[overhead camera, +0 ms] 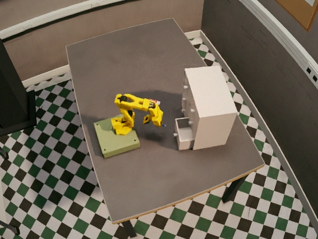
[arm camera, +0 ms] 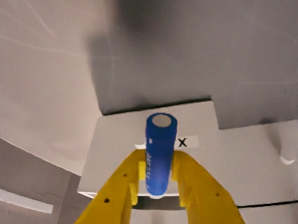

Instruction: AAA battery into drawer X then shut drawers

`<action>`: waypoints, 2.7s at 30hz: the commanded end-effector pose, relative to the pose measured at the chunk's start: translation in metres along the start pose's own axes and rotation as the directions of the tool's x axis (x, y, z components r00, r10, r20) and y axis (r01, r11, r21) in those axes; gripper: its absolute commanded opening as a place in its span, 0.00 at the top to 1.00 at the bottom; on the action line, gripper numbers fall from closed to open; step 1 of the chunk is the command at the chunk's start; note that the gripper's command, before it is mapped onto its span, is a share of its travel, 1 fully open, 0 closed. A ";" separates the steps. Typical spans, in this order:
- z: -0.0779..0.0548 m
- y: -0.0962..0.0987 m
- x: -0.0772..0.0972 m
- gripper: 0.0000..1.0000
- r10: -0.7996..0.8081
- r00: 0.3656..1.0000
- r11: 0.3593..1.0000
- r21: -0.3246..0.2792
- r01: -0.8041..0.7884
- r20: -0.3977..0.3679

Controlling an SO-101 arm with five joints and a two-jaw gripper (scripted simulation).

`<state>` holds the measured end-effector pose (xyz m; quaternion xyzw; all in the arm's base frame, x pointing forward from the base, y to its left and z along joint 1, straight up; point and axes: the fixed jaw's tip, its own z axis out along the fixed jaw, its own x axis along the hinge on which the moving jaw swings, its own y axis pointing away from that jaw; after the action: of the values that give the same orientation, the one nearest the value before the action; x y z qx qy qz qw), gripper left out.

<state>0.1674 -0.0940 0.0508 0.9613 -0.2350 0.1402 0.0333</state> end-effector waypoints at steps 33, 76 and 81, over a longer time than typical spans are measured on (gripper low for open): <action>-0.032 -0.001 0.020 1.00 0.000 0.973 1.000 0.006 0.002 -0.232; -0.020 -0.001 0.058 1.00 0.000 0.973 1.000 0.005 0.002 -0.231; -0.020 -0.001 0.058 1.00 -0.001 0.973 1.000 0.005 0.002 -0.231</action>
<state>0.2100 -0.1156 0.0867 0.9384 -0.2293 0.2516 0.0593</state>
